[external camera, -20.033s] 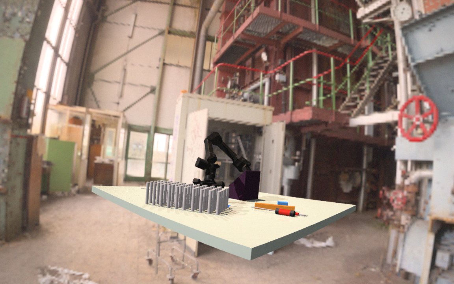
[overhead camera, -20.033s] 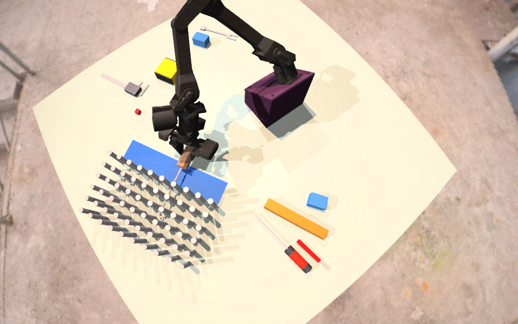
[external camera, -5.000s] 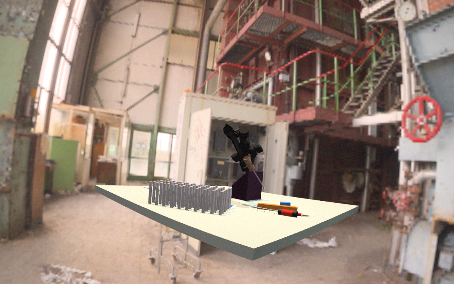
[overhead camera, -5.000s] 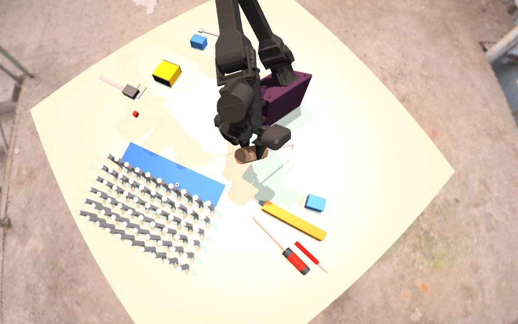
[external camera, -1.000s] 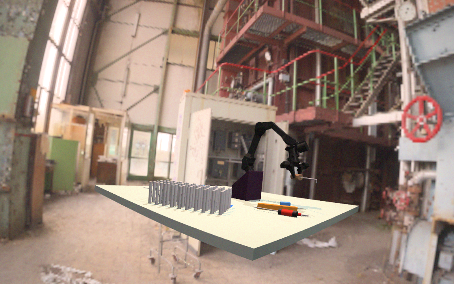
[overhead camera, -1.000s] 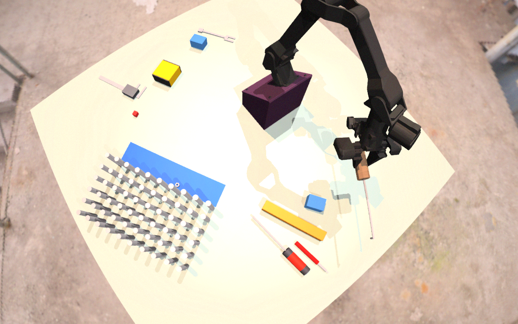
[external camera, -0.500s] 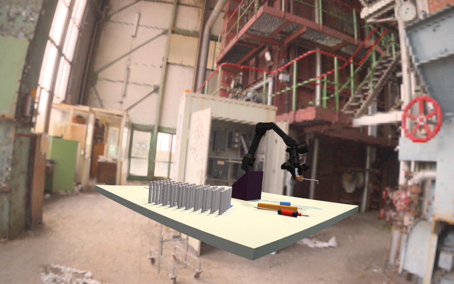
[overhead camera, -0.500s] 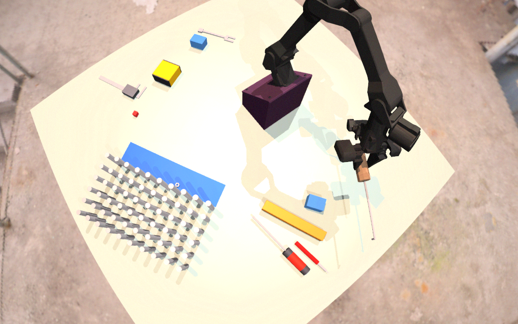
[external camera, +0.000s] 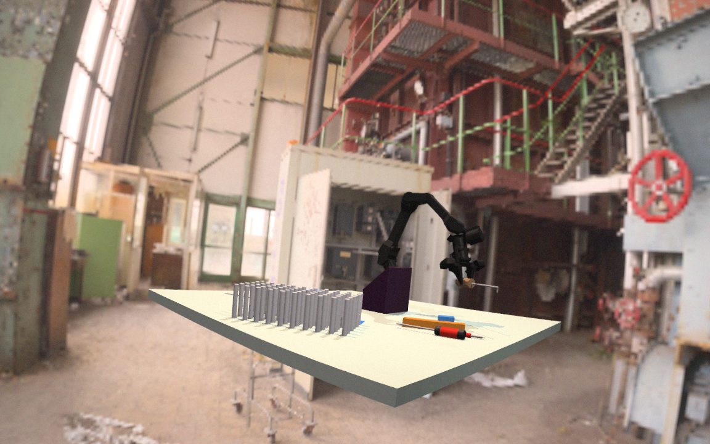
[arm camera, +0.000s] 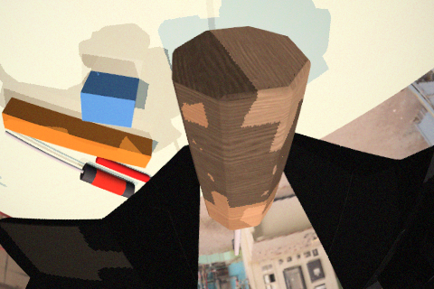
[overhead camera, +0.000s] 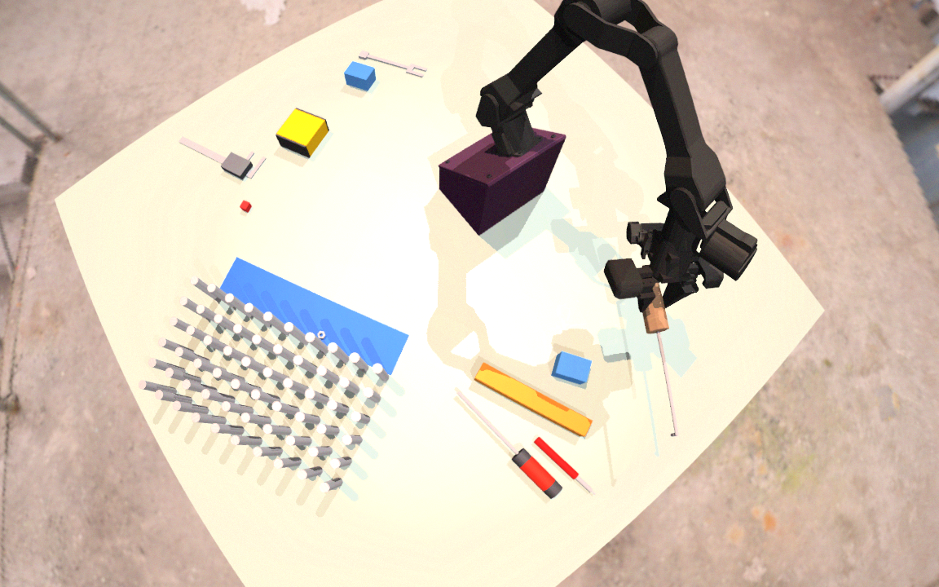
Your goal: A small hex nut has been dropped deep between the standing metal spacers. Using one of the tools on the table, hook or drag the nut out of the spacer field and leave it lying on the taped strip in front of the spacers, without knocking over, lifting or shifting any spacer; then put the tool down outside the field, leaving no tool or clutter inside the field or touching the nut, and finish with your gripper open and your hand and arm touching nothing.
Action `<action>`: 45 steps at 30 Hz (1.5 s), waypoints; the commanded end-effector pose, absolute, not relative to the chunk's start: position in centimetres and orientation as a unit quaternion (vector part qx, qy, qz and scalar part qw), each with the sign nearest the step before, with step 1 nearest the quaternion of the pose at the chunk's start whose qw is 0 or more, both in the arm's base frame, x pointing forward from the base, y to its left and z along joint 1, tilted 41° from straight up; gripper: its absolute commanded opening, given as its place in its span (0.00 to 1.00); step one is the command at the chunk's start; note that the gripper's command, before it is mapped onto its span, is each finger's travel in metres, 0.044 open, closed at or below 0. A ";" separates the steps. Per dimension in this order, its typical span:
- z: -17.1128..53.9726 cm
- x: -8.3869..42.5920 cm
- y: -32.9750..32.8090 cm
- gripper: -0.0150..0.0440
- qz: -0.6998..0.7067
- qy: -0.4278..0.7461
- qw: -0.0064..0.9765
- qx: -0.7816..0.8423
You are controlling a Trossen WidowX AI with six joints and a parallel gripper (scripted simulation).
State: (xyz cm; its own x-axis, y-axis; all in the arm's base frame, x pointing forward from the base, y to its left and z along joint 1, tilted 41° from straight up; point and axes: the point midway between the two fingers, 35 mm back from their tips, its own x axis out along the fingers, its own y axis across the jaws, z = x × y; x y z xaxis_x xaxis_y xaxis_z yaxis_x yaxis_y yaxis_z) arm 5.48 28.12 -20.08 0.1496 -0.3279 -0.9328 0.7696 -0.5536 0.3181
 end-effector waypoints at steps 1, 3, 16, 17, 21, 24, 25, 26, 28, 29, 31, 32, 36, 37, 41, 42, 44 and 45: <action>-20.7 5.4 27.7 0.25 -0.628 0.178 0.439 0.617; -20.8 5.3 27.6 0.25 -0.628 0.178 0.439 0.617; -22.0 5.2 26.9 0.25 -0.628 0.178 0.439 0.617; -22.1 5.1 26.8 0.25 -0.628 0.178 0.439 0.617; -22.5 5.1 26.6 0.25 -0.628 0.178 0.439 0.617; -22.7 5.0 26.4 0.25 -0.628 0.178 0.439 0.617; -22.8 5.0 26.4 0.25 -0.628 0.178 0.439 0.617; -22.9 5.0 26.3 0.25 -0.628 0.178 0.439 0.617; -23.1 5.0 26.2 0.25 -0.628 0.178 0.439 0.617; -23.2 5.0 26.1 0.25 -0.628 0.178 0.439 0.617; -23.3 5.0 26.0 0.25 -0.628 0.178 0.439 0.617; -23.4 4.9 25.9 0.25 -0.628 0.178 0.439 0.617; -23.8 4.9 25.7 0.25 -0.628 0.178 0.439 0.617; -23.9 4.9 25.6 0.25 -0.628 0.178 0.439 0.617; -24.2 4.8 25.4 0.25 -0.628 0.178 0.439 0.617; -24.3 4.8 25.3 0.25 -0.628 0.178 0.439 0.617; -24.4 4.8 25.2 0.25 -0.628 0.178 0.439 0.617; -24.5 4.8 25.1 0.25 -0.628 0.178 0.439 0.617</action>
